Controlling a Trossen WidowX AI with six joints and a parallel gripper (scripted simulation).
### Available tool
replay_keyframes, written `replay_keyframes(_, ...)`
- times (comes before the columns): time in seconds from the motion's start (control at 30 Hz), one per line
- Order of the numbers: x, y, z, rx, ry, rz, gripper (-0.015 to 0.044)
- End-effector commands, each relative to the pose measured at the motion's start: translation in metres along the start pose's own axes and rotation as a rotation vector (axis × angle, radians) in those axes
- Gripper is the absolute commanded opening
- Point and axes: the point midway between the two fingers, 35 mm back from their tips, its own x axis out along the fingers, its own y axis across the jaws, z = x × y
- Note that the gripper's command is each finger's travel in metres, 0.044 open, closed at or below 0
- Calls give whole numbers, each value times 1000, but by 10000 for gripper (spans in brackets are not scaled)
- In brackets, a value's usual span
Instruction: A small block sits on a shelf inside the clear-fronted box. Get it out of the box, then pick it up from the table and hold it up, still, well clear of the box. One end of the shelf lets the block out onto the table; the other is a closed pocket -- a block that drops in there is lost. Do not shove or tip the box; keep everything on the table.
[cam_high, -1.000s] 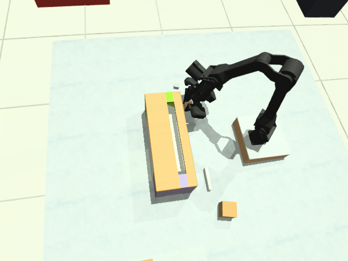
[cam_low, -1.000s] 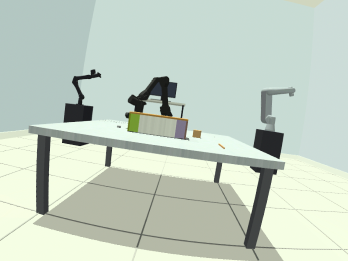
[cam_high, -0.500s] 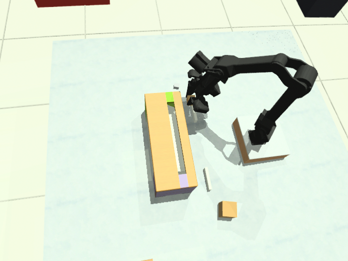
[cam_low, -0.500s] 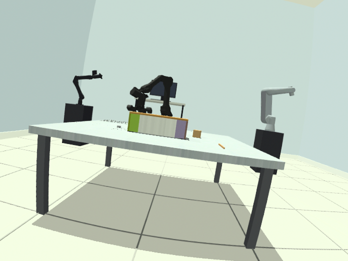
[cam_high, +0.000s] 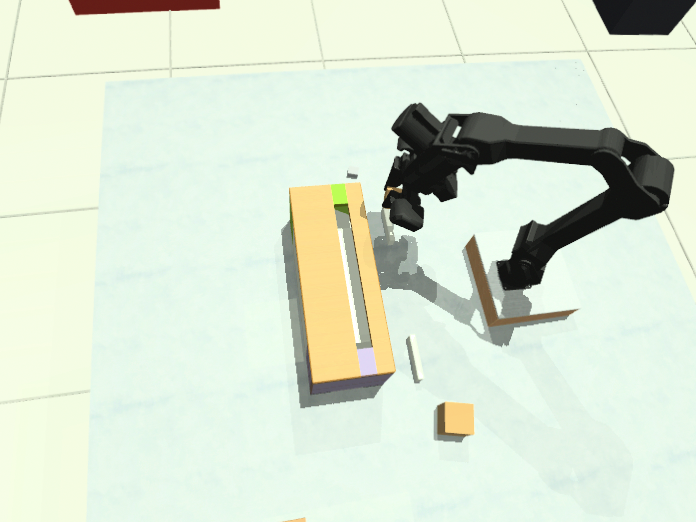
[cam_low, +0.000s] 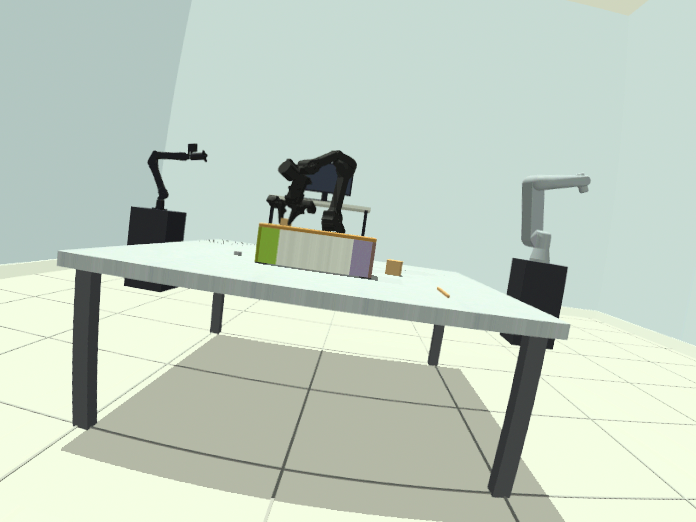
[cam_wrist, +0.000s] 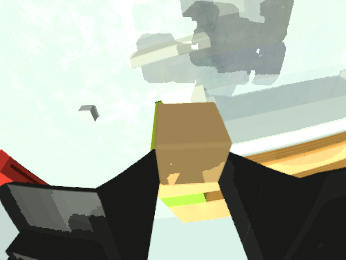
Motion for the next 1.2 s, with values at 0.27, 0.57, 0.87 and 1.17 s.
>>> replay_keyframes(0.27, -42, -20, 10, 184, 50, 77, 0)
replay_keyframes(0.57, -47, -22, 12, 207, 59, 86, 0)
replay_keyframes(0.87, -47, -22, 12, 207, 59, 86, 0)
replay_keyframes(1.17, -47, -22, 12, 207, 59, 86, 0)
